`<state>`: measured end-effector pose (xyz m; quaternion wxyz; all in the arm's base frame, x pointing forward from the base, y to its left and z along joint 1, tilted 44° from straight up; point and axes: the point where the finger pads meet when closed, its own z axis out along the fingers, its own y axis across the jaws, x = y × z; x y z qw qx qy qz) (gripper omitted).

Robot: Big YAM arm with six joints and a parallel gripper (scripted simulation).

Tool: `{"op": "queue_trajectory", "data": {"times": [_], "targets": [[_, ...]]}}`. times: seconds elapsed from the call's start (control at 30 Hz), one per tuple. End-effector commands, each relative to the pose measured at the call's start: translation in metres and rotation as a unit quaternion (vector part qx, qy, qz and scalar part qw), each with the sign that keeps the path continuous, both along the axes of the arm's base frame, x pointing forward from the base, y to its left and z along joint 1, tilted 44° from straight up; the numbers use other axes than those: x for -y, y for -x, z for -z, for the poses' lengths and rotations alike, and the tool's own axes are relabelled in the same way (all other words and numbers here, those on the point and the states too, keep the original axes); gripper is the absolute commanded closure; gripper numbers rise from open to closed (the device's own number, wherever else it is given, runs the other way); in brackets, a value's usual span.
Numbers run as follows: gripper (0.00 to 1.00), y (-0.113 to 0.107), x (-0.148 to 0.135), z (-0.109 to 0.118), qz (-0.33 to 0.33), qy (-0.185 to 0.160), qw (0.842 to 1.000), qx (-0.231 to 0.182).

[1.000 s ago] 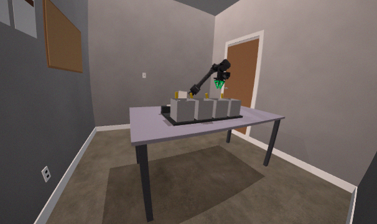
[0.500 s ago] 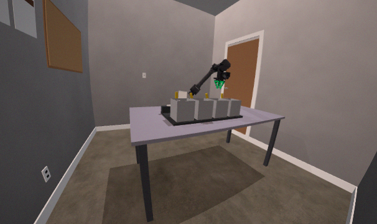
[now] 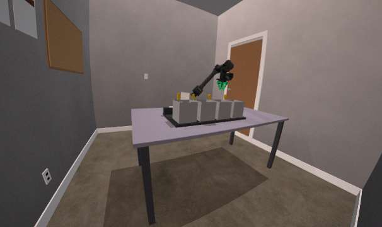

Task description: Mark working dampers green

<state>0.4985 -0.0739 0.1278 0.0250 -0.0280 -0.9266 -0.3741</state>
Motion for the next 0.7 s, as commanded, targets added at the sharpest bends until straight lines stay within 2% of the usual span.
{"op": "queue_trajectory", "data": {"times": [0.0,0.37,0.4,0.43,0.67], "targets": [[0.64,-0.002,0.001,0.0,0.005,0.002,1.0,-0.003],[0.64,-0.002,0.001,0.0,0.005,0.002,1.0,-0.003],[0.64,-0.007,-0.007,-0.01,-0.002,0.005,1.0,0.006],[0.64,-0.016,-0.014,-0.034,-0.002,0.009,1.0,0.021],[0.64,-0.02,-0.031,-0.051,-0.001,0.01,1.0,0.021]]}}
